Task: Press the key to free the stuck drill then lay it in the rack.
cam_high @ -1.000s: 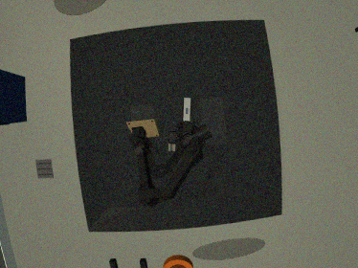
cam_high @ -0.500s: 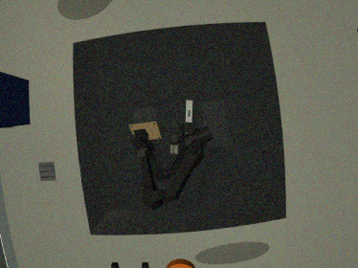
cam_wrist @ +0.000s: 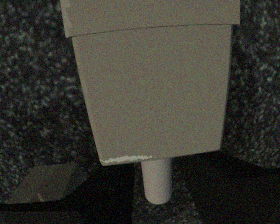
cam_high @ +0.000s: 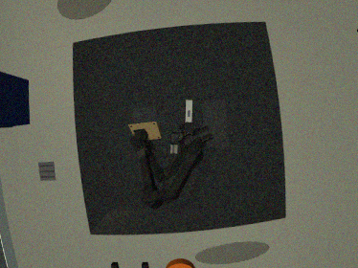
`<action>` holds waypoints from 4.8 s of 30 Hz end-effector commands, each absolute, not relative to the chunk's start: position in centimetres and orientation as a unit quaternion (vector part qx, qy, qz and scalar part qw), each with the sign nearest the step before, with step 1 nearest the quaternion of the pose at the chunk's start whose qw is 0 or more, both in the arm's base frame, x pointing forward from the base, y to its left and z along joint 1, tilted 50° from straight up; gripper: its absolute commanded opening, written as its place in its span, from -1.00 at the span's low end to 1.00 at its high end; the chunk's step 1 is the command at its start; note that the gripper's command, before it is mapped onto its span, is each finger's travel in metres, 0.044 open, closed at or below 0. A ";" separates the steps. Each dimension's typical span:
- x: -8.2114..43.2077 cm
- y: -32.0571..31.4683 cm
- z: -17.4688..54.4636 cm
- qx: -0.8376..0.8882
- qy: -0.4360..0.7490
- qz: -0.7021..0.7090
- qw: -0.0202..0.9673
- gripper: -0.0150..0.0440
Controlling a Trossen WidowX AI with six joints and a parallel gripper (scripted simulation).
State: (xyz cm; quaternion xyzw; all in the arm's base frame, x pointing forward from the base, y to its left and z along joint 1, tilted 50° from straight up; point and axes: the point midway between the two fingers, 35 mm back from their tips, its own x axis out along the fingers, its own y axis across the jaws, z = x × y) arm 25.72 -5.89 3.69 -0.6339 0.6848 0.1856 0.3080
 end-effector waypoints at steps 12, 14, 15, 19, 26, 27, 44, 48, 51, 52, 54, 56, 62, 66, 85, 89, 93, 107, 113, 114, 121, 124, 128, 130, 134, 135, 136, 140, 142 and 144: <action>25.5 -6.1 4.0 -0.634 0.686 0.186 0.304 -0.49; 25.5 -6.2 4.1 -0.634 0.686 0.186 0.303 -0.49; 25.5 -6.3 4.1 -0.634 0.686 0.186 0.303 -0.49; 25.4 -6.7 4.5 -0.635 0.686 0.186 0.303 -0.49; 25.2 -7.4 5.3 -0.635 0.686 0.186 0.303 -0.49; 25.2 -7.5 5.4 -0.635 0.686 0.186 0.303 -0.49; 24.9 -8.6 6.6 -0.634 0.686 0.186 0.305 -0.14; 24.9 -8.6 6.6 -0.634 0.686 0.186 0.305 0.22; 24.9 -8.6 6.5 -0.634 0.686 0.186 0.304 0.49; 24.9 -8.6 6.5 -0.634 0.686 0.186 0.304 0.58; 24.9 -8.6 6.4 -0.634 0.686 0.186 0.303 0.75; 24.9 -8.5 6.2 -0.635 0.686 0.186 0.303 0.93; 25.0 -8.3 5.9 -0.635 0.686 0.186 0.303 1.00; 25.1 -8.2 5.7 -0.635 0.686 0.186 0.303 1.00; 25.3 -8.0 5.3 -0.636 0.686 0.186 0.303 0.73; 25.3 -8.0 5.3 -0.636 0.686 0.186 0.303 0.38; 25.3 -8.0 5.3 -0.636 0.686 0.186 0.303 0.02; 25.2 -7.9 5.3 -0.635 0.686 0.186 0.303 -0.49; 25.0 -7.7 5.5 -0.635 0.686 0.186 0.303 -0.49; 25.0 -7.7 5.5 -0.635 0.686 0.186 0.303 -0.49; 24.9 -8.4 6.0 -0.635 0.686 0.186 0.303 -0.49; 24.8 -8.7 6.3 -0.635 0.686 0.186 0.303 -0.49; 24.7 -9.2 6.8 -0.635 0.686 0.186 0.302 -0.49; 24.7 -9.4 7.0 -0.635 0.686 0.186 0.302 -0.49; 24.5 -9.8 7.5 -0.635 0.687 0.185 0.302 -0.49; 24.5 -9.9 7.6 -0.635 0.687 0.185 0.302 -0.49; 24.5 -10.0 7.7 -0.635 0.687 0.185 0.302 -0.49; 24.3 -10.5 8.2 -0.635 0.687 0.185 0.302 -0.49; 24.3 -10.7 8.4 -0.635 0.687 0.185 0.302 -0.49; 24.2 -10.9 8.6 -0.635 0.687 0.185 0.302 -0.49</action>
